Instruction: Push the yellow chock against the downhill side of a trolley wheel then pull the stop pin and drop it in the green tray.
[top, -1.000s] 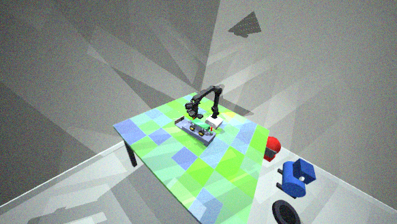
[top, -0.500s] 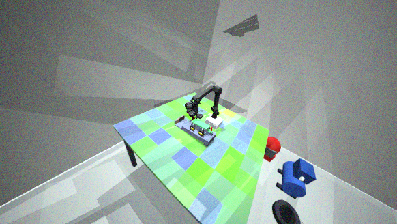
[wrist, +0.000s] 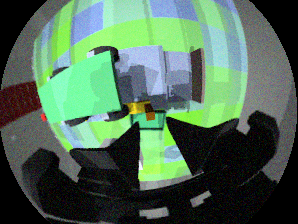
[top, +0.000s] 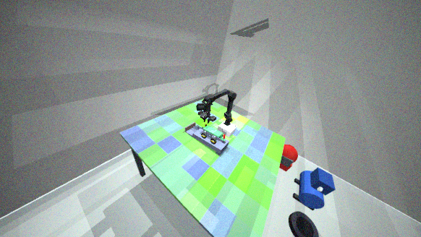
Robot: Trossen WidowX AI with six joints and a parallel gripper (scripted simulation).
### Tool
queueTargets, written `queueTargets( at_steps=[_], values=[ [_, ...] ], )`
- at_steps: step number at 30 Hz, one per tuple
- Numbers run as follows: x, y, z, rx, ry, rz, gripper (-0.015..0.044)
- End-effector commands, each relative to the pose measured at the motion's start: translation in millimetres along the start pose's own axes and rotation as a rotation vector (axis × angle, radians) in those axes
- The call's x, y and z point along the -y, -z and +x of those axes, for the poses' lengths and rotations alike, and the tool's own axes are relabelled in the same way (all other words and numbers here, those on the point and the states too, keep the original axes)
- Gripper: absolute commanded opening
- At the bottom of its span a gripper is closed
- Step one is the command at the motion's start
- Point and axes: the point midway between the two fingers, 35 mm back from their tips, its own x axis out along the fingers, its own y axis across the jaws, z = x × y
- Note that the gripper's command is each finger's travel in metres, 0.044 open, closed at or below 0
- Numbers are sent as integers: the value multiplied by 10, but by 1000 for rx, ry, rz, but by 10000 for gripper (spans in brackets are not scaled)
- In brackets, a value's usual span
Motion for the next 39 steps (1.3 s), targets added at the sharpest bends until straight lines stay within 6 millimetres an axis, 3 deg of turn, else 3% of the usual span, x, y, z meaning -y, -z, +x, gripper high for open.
queueTargets(
  at_steps=[1,4,8,15,27,39],
  values=[
    [0,0,0,0,0,0,216],
    [0,0,0,0,0,0,295],
    [36,-52,-83,44,13,70,190],
    [-28,-169,-203,103,10,236,190],
    [-645,-405,-248,88,-79,624,190],
    [-1301,-498,-290,15,-150,1019,190]
  ],
)
